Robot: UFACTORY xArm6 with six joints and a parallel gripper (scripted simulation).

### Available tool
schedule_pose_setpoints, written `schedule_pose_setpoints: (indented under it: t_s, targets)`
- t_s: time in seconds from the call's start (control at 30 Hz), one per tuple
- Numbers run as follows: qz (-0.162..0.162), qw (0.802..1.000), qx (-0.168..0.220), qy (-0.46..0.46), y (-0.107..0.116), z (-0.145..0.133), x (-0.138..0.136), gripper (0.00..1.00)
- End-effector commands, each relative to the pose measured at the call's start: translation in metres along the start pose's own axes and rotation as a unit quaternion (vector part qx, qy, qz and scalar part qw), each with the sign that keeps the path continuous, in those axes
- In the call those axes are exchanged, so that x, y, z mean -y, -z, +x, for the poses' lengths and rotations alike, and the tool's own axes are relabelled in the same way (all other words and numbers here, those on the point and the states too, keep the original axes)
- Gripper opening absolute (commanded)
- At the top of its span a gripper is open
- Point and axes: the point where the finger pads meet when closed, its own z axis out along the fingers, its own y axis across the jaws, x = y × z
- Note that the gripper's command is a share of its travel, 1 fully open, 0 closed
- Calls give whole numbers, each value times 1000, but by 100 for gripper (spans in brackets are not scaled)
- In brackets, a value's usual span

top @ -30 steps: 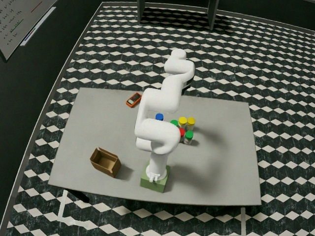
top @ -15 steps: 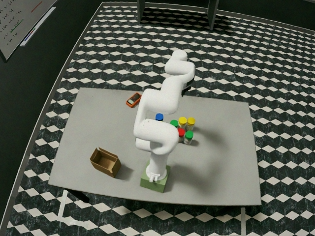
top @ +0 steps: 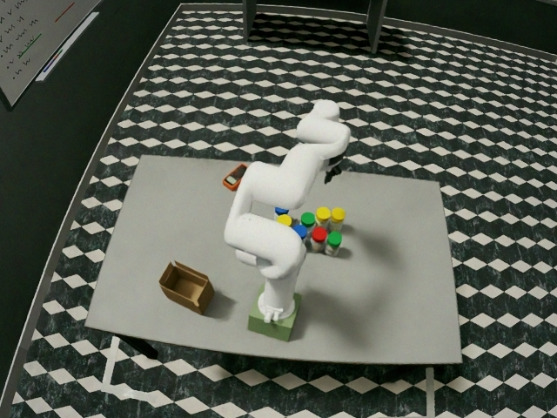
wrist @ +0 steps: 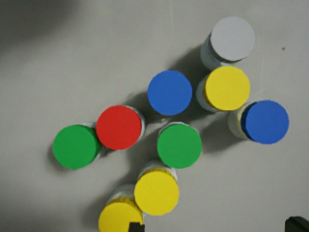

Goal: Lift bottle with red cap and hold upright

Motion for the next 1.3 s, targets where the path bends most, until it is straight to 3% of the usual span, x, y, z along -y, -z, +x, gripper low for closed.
schedule_pose_setpoints:
  t_s: [0.0, 0.2, 0.47, 0.77, 1.03, 1.27]
  targets:
    - [-3, 998, 0, -67, -8, 3, 12, 79]
    - [-8, 981, -3, -196, -26, 10, 35, 79]
    - [-7, 980, -5, -197, -26, 11, 35, 79]
    - [-15, 922, -5, -387, -53, 24, 67, 79]
    - [-14, 922, -8, -388, -53, 25, 67, 79]
    - [-21, 850, -7, -527, -74, 37, 90, 79]
